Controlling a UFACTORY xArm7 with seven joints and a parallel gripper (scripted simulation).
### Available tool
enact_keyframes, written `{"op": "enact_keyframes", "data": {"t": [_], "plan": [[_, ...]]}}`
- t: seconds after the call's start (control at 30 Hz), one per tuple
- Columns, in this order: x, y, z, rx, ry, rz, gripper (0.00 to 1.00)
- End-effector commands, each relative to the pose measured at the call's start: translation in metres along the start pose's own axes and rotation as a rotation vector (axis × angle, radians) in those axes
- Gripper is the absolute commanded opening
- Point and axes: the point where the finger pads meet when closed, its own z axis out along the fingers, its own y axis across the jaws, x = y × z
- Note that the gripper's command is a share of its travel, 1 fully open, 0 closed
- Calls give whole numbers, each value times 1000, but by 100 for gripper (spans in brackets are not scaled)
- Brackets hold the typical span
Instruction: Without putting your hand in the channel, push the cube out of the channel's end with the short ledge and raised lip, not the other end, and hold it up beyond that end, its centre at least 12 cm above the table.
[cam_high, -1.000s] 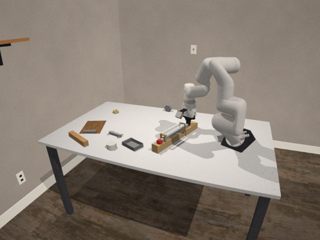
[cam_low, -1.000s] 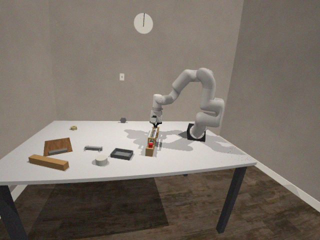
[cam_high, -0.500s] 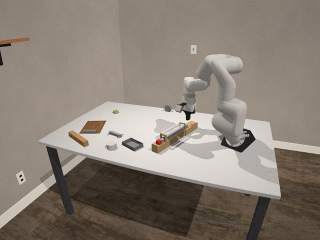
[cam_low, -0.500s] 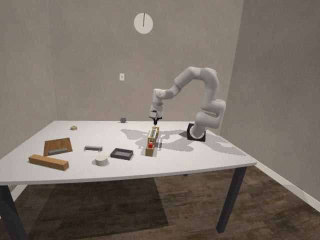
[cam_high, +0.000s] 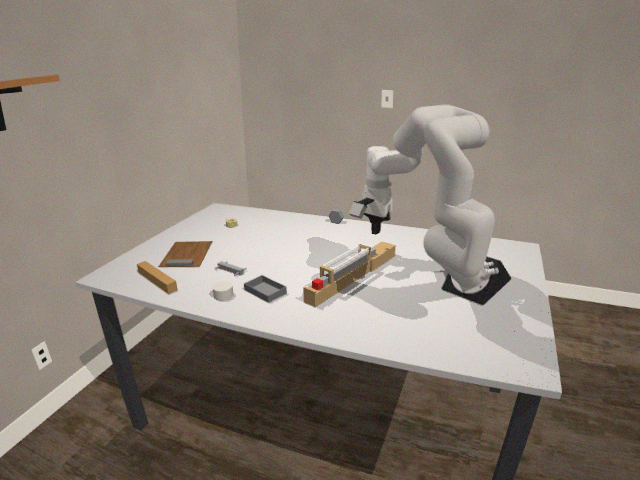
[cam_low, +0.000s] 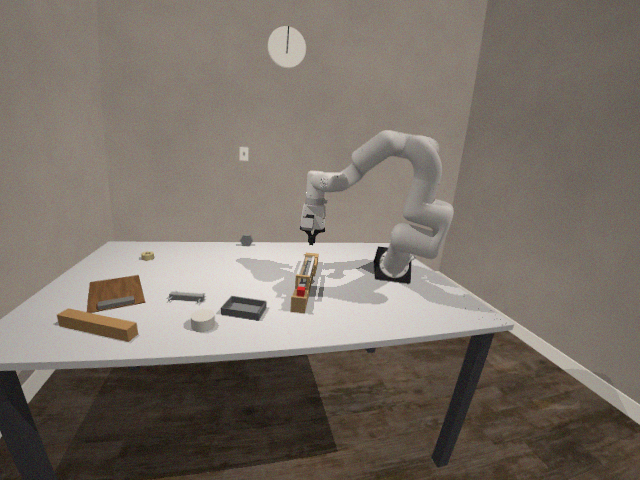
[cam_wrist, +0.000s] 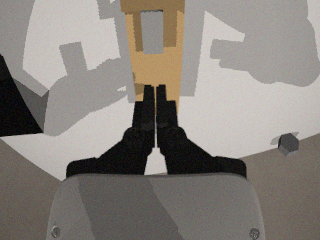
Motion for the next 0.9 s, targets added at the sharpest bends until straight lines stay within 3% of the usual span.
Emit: {"op": "enact_keyframes", "data": {"t": [0.0,0.1,0.2,0.23,0.7,0.77,0.8,0.83,0.87], "plan": [[27,13,-5,-15,8,-3,0],[76,28,-11,-29,24,-7,0],[84,28,-11,-33,29,-9,0],[111,34,-13,-36,34,-11,0],[240,13,2,-3,-3,-2,0],[240,13,2,-3,-3,-2,0],[268,8,2,-3,-4,-2,0],[276,7,2,-3,-4,-2,43],[284,5,2,-3,-4,-2,43]]}}
